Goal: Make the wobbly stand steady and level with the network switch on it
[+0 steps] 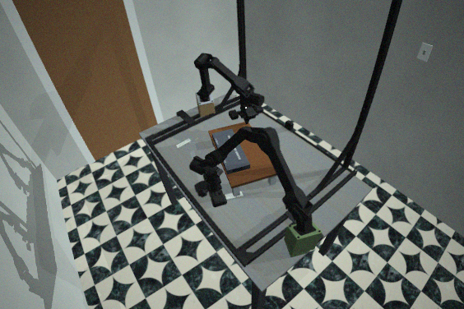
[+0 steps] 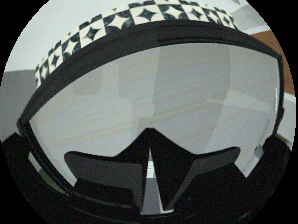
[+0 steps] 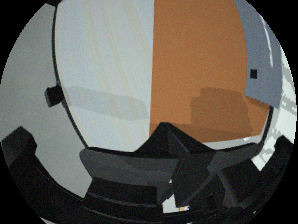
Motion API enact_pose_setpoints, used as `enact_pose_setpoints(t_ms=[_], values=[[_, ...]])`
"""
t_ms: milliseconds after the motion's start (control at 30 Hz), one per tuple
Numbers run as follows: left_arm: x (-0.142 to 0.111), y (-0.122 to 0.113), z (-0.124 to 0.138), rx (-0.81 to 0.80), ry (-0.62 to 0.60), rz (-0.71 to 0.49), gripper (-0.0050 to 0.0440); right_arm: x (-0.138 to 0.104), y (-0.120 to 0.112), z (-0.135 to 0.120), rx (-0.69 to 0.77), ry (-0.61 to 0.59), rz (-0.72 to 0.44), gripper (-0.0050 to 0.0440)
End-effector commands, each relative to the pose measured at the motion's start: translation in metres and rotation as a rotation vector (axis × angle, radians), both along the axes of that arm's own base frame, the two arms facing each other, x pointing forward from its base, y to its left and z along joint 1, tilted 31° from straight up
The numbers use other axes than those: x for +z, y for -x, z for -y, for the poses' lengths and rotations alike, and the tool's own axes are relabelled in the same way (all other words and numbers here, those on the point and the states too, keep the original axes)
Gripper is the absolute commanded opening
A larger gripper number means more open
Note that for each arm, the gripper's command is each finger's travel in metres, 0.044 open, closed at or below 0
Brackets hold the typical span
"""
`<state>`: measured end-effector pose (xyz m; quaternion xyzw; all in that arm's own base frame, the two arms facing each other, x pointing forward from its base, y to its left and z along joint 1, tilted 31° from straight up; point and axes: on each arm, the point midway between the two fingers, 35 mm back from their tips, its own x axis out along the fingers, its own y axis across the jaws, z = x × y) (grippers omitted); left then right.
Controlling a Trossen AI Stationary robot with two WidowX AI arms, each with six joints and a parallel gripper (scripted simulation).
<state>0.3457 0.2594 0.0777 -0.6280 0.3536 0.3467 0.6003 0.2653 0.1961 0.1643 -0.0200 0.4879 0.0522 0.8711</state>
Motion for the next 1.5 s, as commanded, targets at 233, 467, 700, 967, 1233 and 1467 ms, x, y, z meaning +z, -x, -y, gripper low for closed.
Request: enact_pose_setpoints(t_ms=[233, 467, 700, 967, 1233, 1467], values=[[0.059, 0.035, -0.004, -0.002, 0.001, -0.001, 0.0000, -0.008, -0.002, 0.003, -0.010, 0.020, -0.013, 0.0000], [0.059, 0.035, -0.004, -0.002, 0.001, -0.001, 0.0000, -0.008, -0.002, 0.003, -0.010, 0.020, -0.013, 0.0000], [0.059, 0.035, -0.004, -0.002, 0.001, -0.001, 0.0000, -0.008, -0.002, 0.003, -0.010, 0.020, -0.013, 0.0000], [0.136, 0.080, -0.009, 0.002, -0.002, -0.003, 0.0000, 0.056, 0.033, 0.003, 0.000, 0.000, 0.000, 0.0000], [0.136, 0.080, -0.009, 0.002, -0.002, -0.003, 0.0000, 0.056, 0.033, 0.003, 0.000, 0.000, 0.000, 0.0000], [0.172, 0.067, -0.035, -0.024, -0.233, 0.095, 0.0440, 0.052, 0.034, 0.004, 0.006, 0.008, -0.008, 0.0000]])
